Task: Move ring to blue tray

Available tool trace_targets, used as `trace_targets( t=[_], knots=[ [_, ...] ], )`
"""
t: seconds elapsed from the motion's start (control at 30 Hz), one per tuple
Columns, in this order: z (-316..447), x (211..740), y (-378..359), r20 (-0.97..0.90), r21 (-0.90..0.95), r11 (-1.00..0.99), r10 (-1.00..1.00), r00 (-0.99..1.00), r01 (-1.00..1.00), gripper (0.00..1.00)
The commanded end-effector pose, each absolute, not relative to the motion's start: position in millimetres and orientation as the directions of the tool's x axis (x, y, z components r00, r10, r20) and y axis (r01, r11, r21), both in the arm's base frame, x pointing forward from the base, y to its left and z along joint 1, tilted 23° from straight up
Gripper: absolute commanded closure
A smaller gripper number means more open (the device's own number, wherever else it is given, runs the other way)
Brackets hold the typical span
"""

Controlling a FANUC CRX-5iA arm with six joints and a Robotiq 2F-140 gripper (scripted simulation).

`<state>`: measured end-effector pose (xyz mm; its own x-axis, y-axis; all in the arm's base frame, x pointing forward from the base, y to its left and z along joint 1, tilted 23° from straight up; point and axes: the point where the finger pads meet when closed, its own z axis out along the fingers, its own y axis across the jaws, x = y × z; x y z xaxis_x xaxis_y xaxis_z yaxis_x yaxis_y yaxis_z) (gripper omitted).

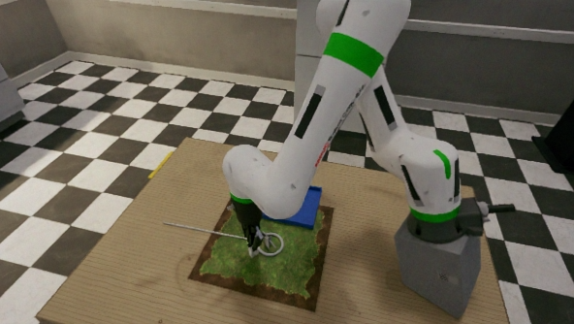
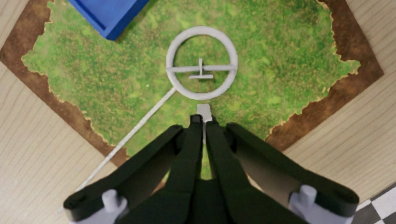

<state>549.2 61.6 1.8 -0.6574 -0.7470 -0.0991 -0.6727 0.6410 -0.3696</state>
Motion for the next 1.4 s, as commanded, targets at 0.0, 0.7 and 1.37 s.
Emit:
trace_targets(
  t=[0.0,0.7,1.37],
  knots=[
    [2,550,62,-0.1,-0.37,0.641,-0.747,-0.657,-0.672,0.9],
    [0,548,59,-0.1,-0.37,0.641,-0.747,-0.657,-0.672,0.9],
    [-1,541,51,-0.1,-0.37,0.641,-0.747,-0.657,-0.672,0.9]
  ],
)
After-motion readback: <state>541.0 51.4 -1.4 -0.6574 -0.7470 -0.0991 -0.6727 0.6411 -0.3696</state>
